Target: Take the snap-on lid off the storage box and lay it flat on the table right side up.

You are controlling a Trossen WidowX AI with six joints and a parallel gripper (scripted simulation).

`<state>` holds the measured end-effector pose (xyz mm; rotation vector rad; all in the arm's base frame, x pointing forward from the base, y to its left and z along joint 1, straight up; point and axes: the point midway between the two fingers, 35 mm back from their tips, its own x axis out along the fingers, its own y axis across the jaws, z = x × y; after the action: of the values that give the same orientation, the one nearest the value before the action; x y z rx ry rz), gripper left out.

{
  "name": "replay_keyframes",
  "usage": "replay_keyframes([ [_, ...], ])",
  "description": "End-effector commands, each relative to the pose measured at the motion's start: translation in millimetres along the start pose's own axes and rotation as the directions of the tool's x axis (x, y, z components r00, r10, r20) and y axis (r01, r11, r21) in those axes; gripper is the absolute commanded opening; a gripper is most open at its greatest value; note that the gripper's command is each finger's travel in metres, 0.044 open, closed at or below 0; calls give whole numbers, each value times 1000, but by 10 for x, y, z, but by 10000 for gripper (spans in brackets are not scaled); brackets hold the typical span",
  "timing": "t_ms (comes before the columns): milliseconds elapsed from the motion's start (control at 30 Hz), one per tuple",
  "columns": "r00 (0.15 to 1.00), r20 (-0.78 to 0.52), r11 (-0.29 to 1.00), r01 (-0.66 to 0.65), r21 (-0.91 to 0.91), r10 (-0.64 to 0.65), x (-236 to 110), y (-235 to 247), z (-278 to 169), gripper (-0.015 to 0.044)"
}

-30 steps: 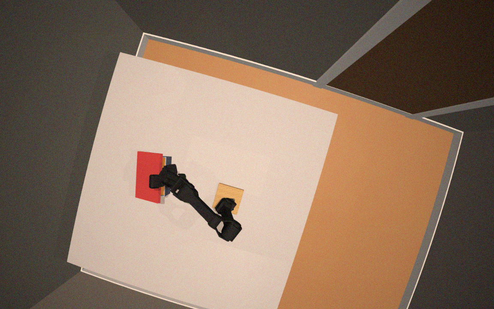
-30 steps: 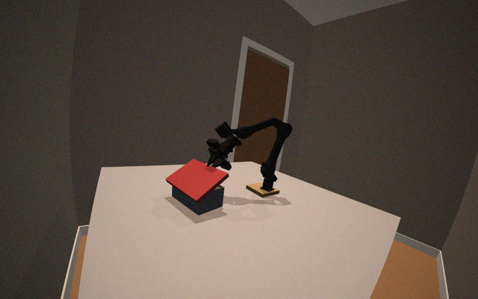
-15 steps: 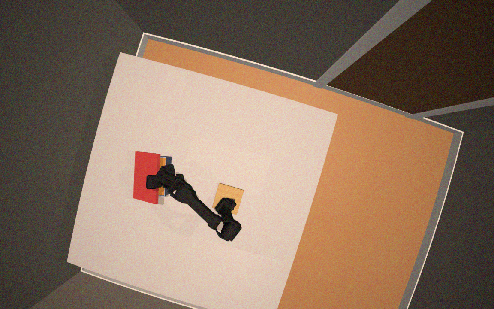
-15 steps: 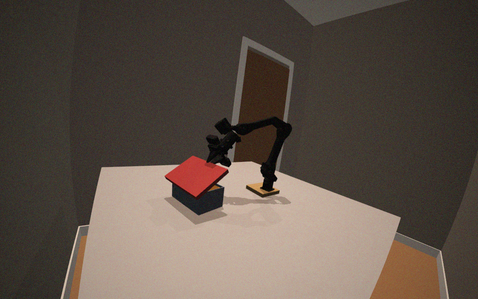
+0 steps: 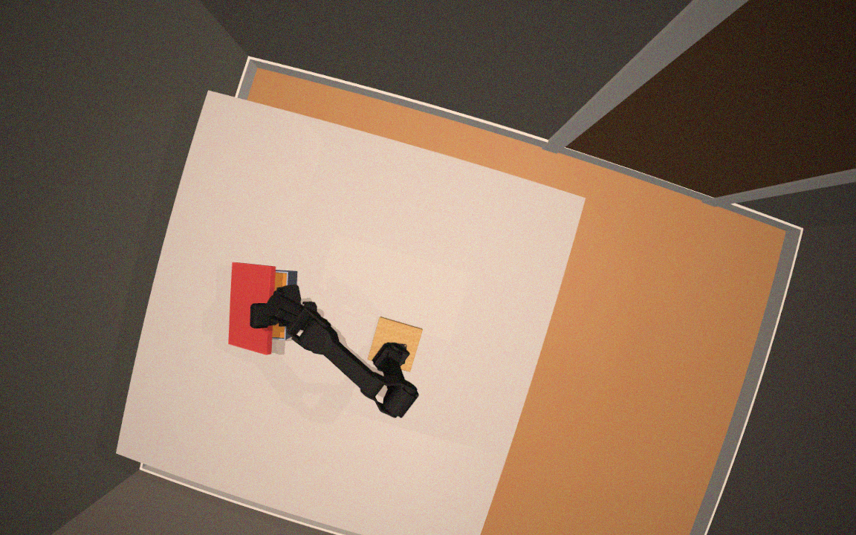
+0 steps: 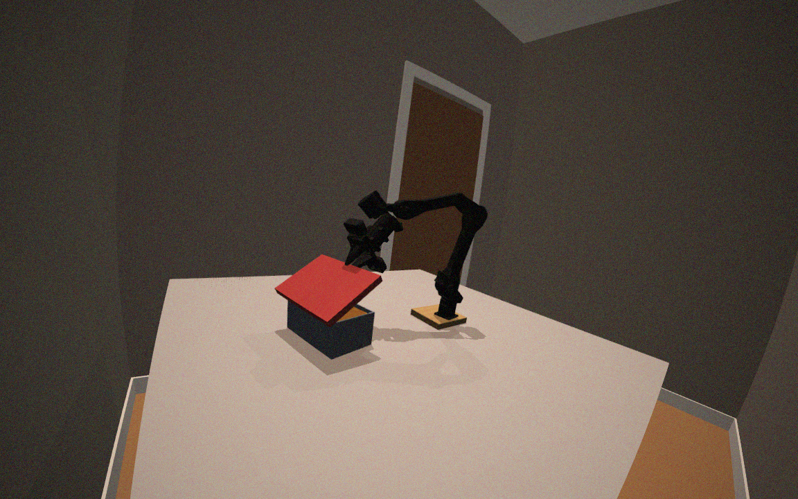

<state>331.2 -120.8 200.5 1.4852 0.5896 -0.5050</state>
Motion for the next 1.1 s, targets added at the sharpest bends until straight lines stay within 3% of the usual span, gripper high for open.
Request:
replay_keyframes([
  [0, 1000, 10, 1000, -19, -5, 19, -74, 103, 8, 0],
  [1067, 1000, 10, 1000, -19, -5, 19, -333, 400, 4, 0],
])
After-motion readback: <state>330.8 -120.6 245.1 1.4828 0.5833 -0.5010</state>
